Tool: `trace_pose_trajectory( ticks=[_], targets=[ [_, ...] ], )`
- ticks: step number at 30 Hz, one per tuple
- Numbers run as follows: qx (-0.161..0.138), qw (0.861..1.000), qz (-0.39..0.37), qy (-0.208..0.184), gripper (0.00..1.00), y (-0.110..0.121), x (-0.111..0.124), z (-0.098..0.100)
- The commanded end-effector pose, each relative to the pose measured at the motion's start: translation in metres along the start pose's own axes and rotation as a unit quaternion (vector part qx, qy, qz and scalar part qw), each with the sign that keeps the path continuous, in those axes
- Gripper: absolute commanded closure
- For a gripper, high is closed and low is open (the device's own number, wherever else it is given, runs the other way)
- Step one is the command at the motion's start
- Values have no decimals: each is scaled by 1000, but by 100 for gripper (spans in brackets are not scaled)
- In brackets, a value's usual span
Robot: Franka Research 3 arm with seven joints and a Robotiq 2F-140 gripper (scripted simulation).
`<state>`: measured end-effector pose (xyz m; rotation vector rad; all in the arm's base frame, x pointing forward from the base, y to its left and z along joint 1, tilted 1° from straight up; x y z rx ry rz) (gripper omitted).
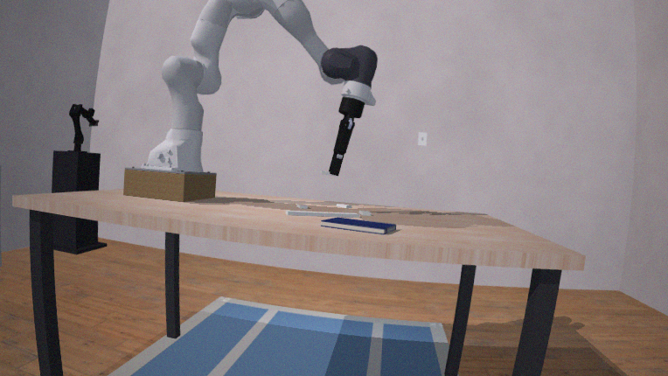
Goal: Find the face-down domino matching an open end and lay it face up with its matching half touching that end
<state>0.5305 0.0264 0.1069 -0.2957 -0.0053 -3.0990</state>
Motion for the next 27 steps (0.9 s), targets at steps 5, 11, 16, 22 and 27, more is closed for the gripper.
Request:
trace_pose_trajectory(
  ticks=[5, 11, 16, 22, 27],
  targets=[
    [1, 998, -61, 27, 78, -127, 63, -7],
    [4, 995, -75, 59, 78, -165, 79, -7],
    [15, 987, -105, 123, 78, -167, 88, -9],
    [30, 969, -134, 208, 78, -172, 102, -14],
    [41, 955, -133, 261, 78, -176, 113, -20]
  ],
)
Point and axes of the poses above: the point where the finger pads meet when closed, its own z axis back along the fingers, its own y axis across the jaws, x = y × z, the point moved 5 cm from there along z, back along the fingers, and after that the axes turned 14 degrees about -z, right-handed, at the moved point
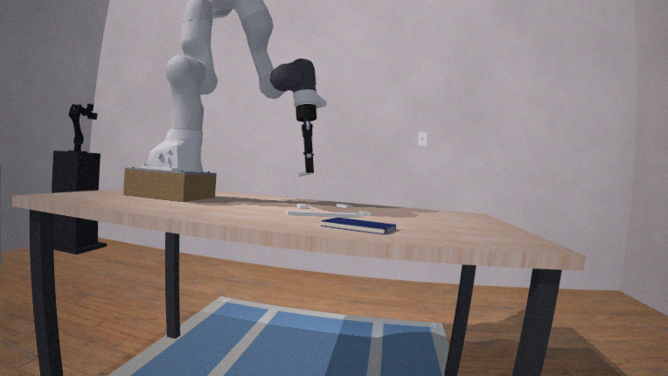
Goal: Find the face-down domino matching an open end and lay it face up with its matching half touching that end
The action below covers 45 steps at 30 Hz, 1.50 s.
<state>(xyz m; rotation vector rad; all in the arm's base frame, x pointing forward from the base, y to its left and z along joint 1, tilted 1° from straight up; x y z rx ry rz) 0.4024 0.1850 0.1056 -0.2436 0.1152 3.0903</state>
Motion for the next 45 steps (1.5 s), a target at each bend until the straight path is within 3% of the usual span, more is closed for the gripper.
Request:
trace_pose_trajectory(
  ticks=[1, 5, 7, 16, 24, 29, 33, 39, 41, 42, 45],
  targets=[
    [23, 990, -94, 100, 78, -15, -5, 2],
    [26, 986, -81, 142, 78, -17, 6, 0],
    [26, 986, -81, 142, 78, -17, 6, 0],
    [30, 976, -52, 211, 78, -23, 25, -3],
    [45, 969, -33, 241, 78, -25, 31, -5],
    [71, 958, -25, 277, 78, -28, 35, -7],
    [99, 945, -24, 311, 78, -30, 38, -9],
    [143, 913, -32, 381, 78, -34, 43, -15],
    [143, 913, -32, 381, 78, -34, 43, -15],
    [152, 900, -44, 407, 78, -35, 44, -17],
    [158, 883, -69, 436, 78, -37, 46, -20]
  ],
)
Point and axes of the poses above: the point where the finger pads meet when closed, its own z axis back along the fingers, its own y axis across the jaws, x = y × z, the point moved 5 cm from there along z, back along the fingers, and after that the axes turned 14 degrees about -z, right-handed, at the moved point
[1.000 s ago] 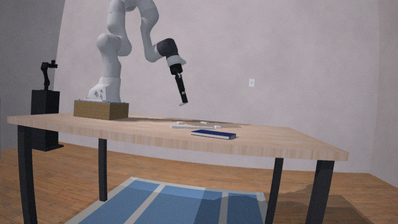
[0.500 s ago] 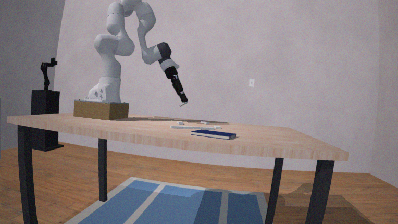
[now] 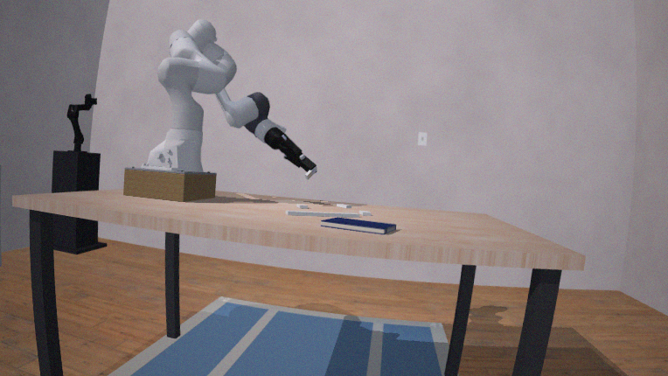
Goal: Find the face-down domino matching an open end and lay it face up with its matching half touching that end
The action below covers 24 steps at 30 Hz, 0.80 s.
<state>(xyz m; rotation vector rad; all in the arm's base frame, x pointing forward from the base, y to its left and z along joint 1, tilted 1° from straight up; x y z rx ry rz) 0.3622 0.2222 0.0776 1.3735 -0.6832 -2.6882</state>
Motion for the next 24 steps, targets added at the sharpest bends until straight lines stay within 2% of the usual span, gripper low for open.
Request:
trace_pose_trajectory(
  ticks=[1, 6, 11, 13, 14, 22, 24],
  targets=[
    [36, 990, -124, 52, 78, -1, 2, -1],
    [59, 979, -175, 92, 78, -5, 7, -3],
    [79, 960, -238, 121, 78, -11, 14, -7],
    [79, 960, -238, 121, 78, -11, 14, -7],
    [88, 948, -274, 133, 78, -13, 15, -8],
    [114, 900, -388, 162, 78, -25, 29, -18],
    [114, 900, -388, 162, 78, -27, 33, -21]
  ],
)
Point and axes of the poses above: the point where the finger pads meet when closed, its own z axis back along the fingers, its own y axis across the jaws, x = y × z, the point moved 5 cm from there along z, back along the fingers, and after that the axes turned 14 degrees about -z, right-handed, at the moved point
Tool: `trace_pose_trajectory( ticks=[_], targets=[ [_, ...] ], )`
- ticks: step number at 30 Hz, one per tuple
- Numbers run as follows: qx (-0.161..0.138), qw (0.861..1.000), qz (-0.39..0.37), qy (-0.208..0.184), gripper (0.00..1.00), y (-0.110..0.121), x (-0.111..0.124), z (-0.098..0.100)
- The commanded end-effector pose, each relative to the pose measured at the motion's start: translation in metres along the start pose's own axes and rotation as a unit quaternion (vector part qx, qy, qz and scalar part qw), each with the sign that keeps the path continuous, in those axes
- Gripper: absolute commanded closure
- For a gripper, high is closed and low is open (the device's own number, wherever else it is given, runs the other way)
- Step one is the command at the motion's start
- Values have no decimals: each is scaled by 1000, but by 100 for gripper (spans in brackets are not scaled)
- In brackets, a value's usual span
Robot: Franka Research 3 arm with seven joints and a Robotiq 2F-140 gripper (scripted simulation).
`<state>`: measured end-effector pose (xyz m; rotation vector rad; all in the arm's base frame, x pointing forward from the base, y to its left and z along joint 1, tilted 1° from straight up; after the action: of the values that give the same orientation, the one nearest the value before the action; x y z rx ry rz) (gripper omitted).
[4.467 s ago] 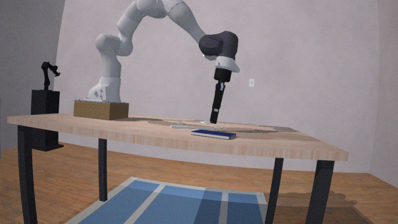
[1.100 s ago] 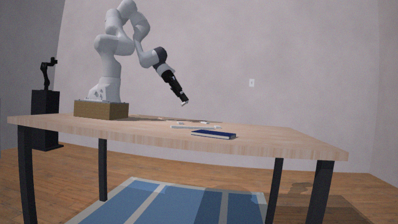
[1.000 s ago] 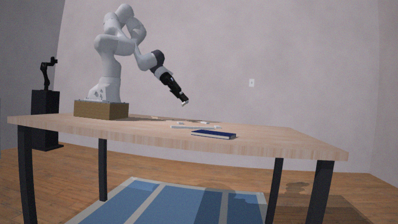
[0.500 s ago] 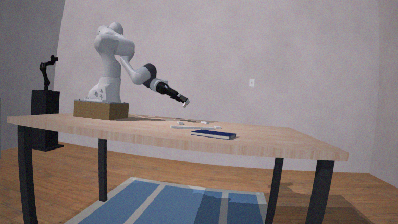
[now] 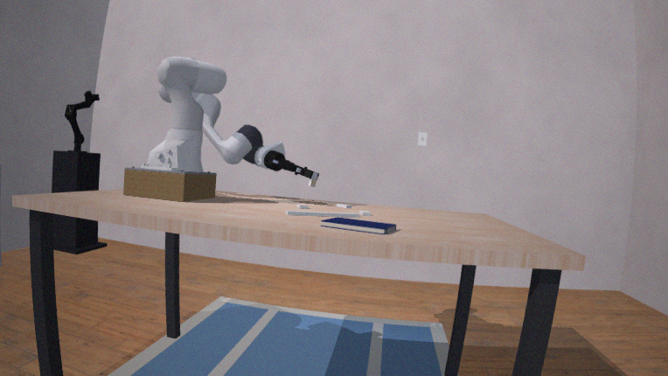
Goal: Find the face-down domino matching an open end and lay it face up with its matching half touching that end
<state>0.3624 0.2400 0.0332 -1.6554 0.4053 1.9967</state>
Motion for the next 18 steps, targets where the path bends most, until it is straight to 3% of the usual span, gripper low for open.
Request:
trace_pose_trajectory(
  ticks=[1, 18],
  targets=[
    [27, 996, -85, 21, 78, 7, 3, -6],
    [27, 996, -85, 21, 78, 11, 45, -15]
  ],
)
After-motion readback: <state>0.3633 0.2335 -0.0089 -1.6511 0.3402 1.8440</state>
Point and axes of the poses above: the point where the finger pads meet when closed, its own z axis back along the fingers, its own y axis across the jaws, x = y × z, the point moved 5 cm from there along z, back along the fingers, and after that the axes turned 14 degrees about -z, right-handed, at the moved point
